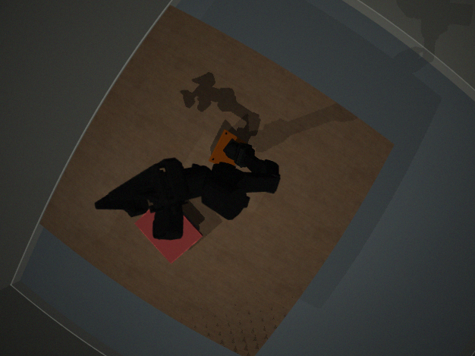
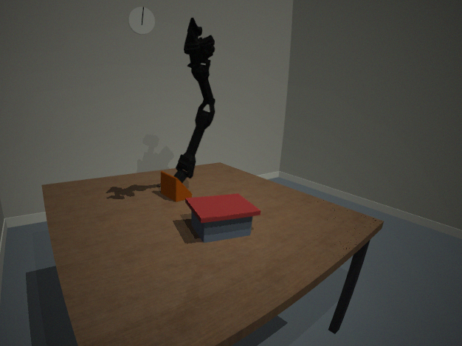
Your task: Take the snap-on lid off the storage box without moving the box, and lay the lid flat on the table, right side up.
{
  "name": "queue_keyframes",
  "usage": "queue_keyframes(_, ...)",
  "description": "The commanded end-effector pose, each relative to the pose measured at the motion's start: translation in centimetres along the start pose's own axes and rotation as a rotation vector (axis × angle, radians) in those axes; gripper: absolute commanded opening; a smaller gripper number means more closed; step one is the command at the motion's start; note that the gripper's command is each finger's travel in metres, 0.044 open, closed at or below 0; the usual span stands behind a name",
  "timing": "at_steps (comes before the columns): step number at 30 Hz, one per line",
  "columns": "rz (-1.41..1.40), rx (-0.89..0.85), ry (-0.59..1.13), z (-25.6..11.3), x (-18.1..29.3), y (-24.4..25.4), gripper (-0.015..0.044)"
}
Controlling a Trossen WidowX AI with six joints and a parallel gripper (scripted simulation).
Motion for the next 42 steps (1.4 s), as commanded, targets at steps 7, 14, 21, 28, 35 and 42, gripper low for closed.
queue_keyframes(7, 0.454, -0.253, 0.035, -1.5, -1.3, 7.7, 0.0235)
queue_keyframes(14, 0.89, -0.49, 0.175, -4.8, -2.4, 15.1, 0.0235)
queue_keyframes(21, 1.333, -0.703, 0.452, -10.2, -3.2, 22.6, 0.0235)
queue_keyframes(28, 1.714, -0.829, 0.857, -17.0, -3.5, 29.0, 0.0235)
queue_keyframes(35, 1.971, -0.83, 1.303, -23.9, -3.2, 33.5, 0.0235)
queue_keyframes(42, 2.127, -0.699, 1.794, -30.9, -2.3, 36.8, 0.0235)
Point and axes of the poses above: the point midway between the two fingers, 35 mm back from their tips, its own z axis out along the fingers, its own y axis across the jaws, x = y × z, the point moved 4 cm from there along -z, back along the fingers, and after that the axes turned 4 degrees about z, right-handed, at the moved point
